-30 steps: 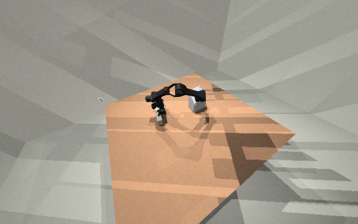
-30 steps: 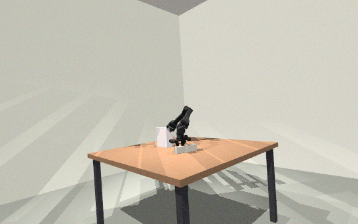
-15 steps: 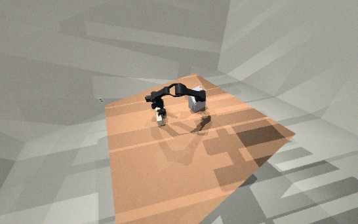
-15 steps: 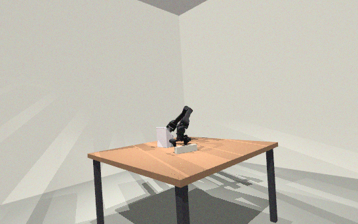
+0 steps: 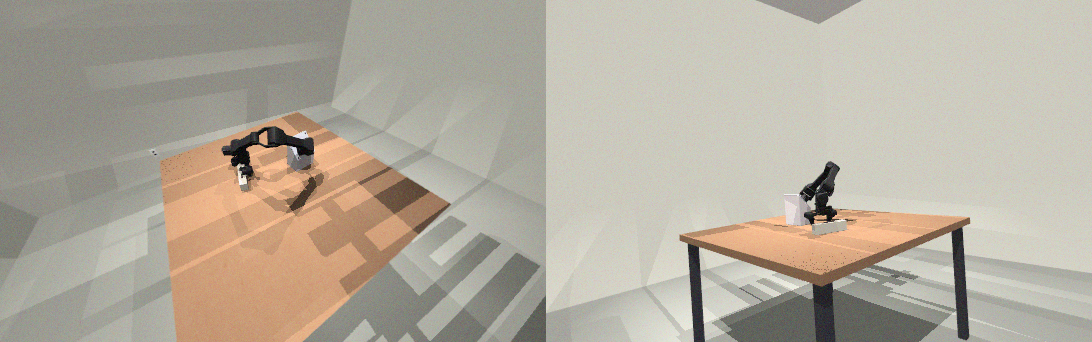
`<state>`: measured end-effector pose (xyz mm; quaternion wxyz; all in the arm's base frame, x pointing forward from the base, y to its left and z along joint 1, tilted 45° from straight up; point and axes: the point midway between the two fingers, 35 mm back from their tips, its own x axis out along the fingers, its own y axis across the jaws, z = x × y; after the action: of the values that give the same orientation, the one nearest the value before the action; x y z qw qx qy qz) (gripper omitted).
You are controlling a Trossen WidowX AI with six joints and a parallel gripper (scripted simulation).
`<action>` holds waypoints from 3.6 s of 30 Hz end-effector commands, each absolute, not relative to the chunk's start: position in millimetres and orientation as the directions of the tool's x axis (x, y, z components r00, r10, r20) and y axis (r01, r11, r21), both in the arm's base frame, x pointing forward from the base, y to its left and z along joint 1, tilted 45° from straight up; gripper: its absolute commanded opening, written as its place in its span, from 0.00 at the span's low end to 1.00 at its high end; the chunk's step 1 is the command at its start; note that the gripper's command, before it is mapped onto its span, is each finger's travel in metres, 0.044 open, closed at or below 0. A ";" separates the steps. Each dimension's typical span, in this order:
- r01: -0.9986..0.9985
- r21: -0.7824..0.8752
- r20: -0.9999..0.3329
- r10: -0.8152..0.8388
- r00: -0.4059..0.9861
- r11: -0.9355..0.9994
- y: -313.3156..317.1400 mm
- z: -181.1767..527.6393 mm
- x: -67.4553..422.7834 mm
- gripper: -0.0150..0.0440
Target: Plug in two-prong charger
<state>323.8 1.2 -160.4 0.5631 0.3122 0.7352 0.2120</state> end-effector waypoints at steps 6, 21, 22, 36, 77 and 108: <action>0.218 0.664 -0.695 0.698 -0.171 0.715 2.2 -159.6 318.8 1.00; 0.212 0.665 -0.697 0.697 -0.166 0.716 2.6 -158.7 315.0 1.00; 0.212 0.665 -0.698 0.697 -0.165 0.716 2.6 -158.7 314.7 1.00; 0.209 0.666 -0.699 0.697 -0.162 0.716 2.8 -158.2 312.8 1.00; 0.211 0.665 -0.699 0.697 -0.164 0.717 4.8 -150.7 277.5 1.00; 0.222 0.664 -0.746 0.612 0.262 0.714 -34.4 -114.4 280.6 1.00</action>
<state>273.6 -16.9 -134.6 0.6528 0.3343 0.6585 0.1689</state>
